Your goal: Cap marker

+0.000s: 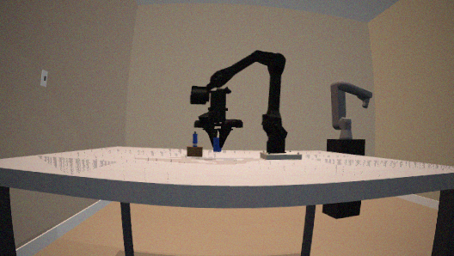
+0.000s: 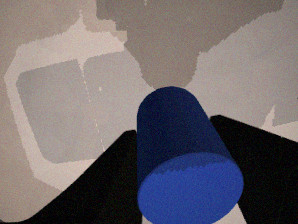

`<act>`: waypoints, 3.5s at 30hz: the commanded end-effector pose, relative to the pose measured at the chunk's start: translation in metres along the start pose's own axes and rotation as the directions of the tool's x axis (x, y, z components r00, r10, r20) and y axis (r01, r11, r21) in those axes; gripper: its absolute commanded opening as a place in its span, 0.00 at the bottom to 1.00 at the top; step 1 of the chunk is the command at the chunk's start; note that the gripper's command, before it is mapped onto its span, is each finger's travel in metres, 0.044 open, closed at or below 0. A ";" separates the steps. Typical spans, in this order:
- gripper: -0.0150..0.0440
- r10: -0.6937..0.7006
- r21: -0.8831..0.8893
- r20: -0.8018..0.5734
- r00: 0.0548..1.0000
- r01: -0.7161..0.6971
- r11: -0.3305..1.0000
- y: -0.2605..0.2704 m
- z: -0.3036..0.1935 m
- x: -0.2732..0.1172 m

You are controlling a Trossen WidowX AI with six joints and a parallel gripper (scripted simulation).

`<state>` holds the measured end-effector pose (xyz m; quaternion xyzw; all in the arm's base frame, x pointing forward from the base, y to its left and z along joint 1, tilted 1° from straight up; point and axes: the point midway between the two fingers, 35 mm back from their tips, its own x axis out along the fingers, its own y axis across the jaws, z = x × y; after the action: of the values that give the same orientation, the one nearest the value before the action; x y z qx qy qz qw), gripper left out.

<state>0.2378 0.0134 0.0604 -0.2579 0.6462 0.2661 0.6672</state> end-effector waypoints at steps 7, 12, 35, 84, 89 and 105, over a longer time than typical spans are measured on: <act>0.25 -0.006 0.005 0.003 1.000 0.006 1.000 0.000 0.000 -0.027; 0.25 -0.006 0.005 0.003 1.000 0.006 1.000 0.000 -0.001 -0.034; 0.25 -0.012 0.009 0.002 1.000 0.012 1.000 -0.056 0.000 -0.063; 0.25 -0.017 0.004 0.001 1.000 0.017 1.000 -0.129 -0.020 -0.073; 0.25 -0.017 0.004 0.001 1.000 0.017 1.000 -0.129 -0.020 -0.065; 0.25 -0.017 0.004 0.001 1.000 0.017 1.000 -0.129 -0.020 -0.040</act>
<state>0.3116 -0.0951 0.1053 -0.2607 0.6442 0.2577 0.6713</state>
